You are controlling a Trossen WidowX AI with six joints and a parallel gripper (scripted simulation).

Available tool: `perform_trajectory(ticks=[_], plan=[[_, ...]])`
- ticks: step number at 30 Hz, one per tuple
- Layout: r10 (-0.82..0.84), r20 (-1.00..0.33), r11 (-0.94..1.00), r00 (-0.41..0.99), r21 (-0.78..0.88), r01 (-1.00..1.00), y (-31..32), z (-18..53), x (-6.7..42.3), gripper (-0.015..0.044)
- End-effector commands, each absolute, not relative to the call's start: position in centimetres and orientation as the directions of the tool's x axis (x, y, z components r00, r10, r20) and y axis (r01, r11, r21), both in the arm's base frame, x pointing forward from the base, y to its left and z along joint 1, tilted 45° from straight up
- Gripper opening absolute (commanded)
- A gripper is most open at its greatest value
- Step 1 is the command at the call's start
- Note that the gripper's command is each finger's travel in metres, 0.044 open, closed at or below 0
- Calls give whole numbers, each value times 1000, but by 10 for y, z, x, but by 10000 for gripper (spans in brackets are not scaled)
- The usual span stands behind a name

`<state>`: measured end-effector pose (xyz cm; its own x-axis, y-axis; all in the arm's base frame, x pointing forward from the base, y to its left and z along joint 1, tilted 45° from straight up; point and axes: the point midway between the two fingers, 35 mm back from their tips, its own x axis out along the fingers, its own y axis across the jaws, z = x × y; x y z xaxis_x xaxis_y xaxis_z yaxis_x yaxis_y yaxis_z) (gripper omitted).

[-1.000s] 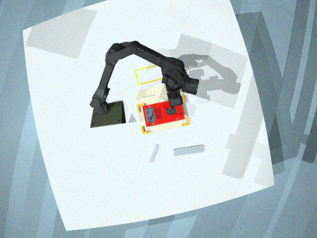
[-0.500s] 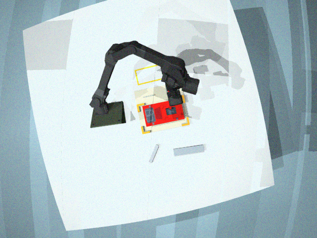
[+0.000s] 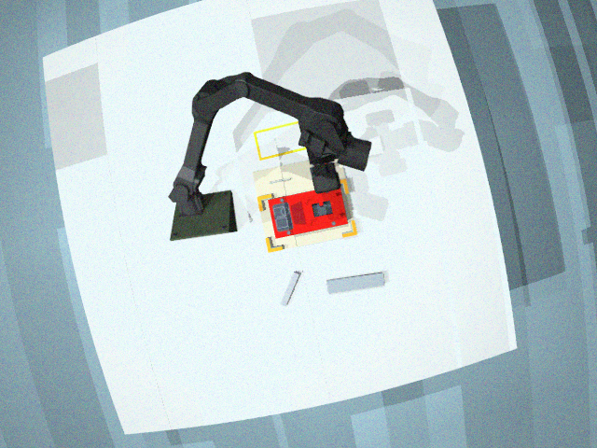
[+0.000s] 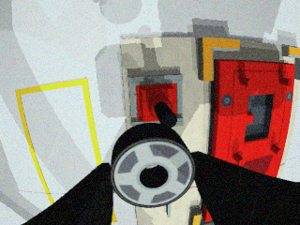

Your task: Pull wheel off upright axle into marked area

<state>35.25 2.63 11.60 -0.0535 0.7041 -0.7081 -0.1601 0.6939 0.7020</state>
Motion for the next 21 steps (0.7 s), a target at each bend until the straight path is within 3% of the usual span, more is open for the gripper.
perform_trajectory(ticks=[1,21], plan=[[706,-707,694,-48,703,-157,33,128,344,0],[705,-707,694,-47,702,-159,61,165,303,0]])
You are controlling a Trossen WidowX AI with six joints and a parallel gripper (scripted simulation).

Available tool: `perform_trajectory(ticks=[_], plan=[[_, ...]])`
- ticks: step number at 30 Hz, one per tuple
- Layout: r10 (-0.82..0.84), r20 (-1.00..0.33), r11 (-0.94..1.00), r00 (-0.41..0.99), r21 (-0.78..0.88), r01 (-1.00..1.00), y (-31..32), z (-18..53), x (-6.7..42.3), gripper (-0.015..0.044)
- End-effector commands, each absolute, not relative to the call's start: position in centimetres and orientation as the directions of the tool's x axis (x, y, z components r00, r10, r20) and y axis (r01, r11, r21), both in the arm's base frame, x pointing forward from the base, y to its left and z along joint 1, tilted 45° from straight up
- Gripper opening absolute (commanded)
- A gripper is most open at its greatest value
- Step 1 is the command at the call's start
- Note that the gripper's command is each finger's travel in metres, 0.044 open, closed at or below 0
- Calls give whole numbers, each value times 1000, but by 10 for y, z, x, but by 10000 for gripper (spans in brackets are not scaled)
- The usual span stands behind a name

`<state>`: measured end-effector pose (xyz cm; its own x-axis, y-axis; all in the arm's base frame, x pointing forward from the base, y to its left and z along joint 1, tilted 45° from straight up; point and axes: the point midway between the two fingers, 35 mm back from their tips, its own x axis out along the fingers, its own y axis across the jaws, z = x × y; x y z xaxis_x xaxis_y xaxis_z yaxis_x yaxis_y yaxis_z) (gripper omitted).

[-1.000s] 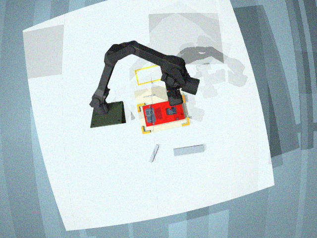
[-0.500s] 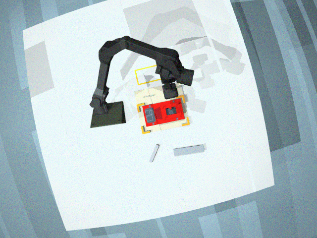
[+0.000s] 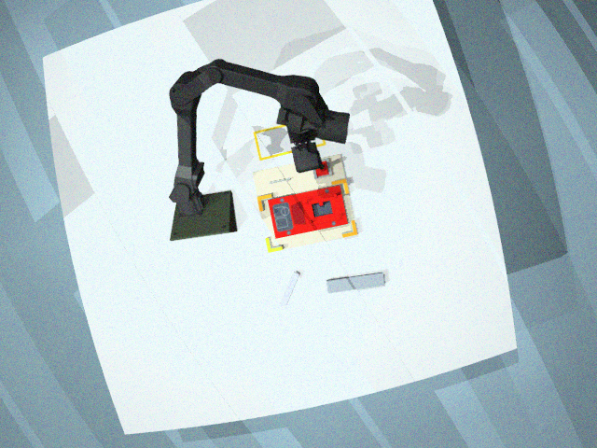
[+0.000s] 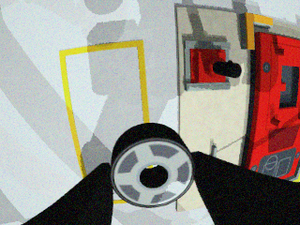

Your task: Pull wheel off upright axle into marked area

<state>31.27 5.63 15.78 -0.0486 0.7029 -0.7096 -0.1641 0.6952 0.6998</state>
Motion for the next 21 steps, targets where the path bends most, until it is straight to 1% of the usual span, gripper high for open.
perform_trajectory(ticks=[1,10,21], plan=[[705,-707,694,-47,702,-159,63,166,301,0],[706,-707,693,-46,703,-160,73,179,282,0],[706,-706,693,-46,703,-160,85,168,281,0]])
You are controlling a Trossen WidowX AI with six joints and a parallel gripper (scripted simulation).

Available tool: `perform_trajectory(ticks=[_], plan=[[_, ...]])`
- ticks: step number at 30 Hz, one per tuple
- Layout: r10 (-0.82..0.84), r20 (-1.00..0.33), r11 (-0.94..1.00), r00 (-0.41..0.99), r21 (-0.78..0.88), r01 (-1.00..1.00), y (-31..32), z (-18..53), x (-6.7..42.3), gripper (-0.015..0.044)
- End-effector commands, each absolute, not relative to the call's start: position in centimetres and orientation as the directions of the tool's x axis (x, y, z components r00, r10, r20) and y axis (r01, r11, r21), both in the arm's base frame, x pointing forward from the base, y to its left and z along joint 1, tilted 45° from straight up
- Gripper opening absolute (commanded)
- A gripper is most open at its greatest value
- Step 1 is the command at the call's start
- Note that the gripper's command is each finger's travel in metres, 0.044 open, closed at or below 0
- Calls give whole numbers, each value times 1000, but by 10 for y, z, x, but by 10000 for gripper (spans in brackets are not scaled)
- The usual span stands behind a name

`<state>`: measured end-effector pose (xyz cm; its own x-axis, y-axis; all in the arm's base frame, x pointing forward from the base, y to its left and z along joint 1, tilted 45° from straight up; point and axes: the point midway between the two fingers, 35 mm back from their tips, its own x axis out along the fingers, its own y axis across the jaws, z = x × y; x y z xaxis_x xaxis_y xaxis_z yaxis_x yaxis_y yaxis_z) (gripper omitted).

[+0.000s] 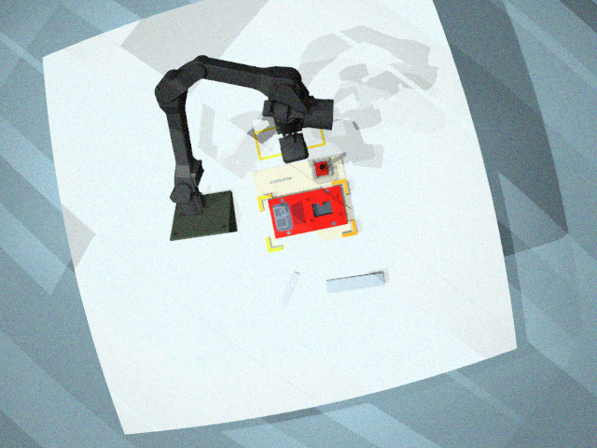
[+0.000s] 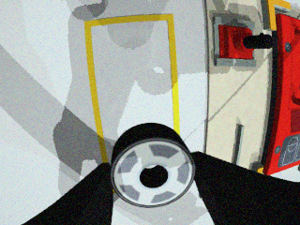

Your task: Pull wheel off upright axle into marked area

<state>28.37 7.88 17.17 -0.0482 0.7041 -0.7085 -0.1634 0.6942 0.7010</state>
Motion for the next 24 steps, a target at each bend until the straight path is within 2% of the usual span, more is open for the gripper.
perform_trajectory(ticks=[1,24], plan=[[707,-706,692,-46,703,-160,86,166,281,0],[709,-704,690,-45,706,-161,147,106,277,0]])
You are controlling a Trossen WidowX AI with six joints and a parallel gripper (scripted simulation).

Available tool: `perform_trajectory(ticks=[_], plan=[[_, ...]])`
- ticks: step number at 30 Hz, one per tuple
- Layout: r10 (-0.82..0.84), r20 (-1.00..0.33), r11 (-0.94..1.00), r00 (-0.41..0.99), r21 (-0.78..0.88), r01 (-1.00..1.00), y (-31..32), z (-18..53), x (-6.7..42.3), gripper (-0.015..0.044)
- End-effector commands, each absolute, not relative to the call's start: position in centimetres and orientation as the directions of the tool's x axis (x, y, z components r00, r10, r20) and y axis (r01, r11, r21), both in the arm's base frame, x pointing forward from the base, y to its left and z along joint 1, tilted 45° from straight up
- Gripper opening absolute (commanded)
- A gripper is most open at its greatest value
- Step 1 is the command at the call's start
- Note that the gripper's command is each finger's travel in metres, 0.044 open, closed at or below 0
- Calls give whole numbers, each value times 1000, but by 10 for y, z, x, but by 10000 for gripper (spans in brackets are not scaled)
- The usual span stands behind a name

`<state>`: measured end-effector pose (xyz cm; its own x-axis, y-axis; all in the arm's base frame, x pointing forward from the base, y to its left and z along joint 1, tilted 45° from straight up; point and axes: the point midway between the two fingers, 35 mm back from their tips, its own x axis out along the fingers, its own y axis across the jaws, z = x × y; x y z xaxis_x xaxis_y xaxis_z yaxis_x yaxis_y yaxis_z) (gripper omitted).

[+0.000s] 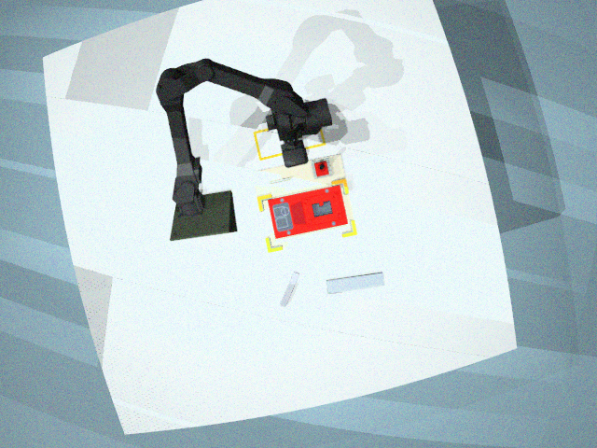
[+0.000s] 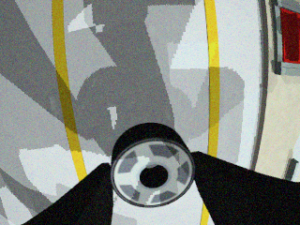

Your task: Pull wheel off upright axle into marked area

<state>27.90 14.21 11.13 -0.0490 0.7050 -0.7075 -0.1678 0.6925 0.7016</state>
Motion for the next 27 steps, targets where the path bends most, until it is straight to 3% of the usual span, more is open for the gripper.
perform_trajectory(ticks=[1,2,13,26,27], plan=[[709,-704,690,-45,706,-161,147,106,277,0],[709,-704,690,-45,706,-161,147,106,277,0],[705,-707,692,-50,702,-168,144,110,278,289],[707,-705,692,-46,704,-161,102,150,280,300],[705,-707,695,-48,703,-152,105,143,279,326]])
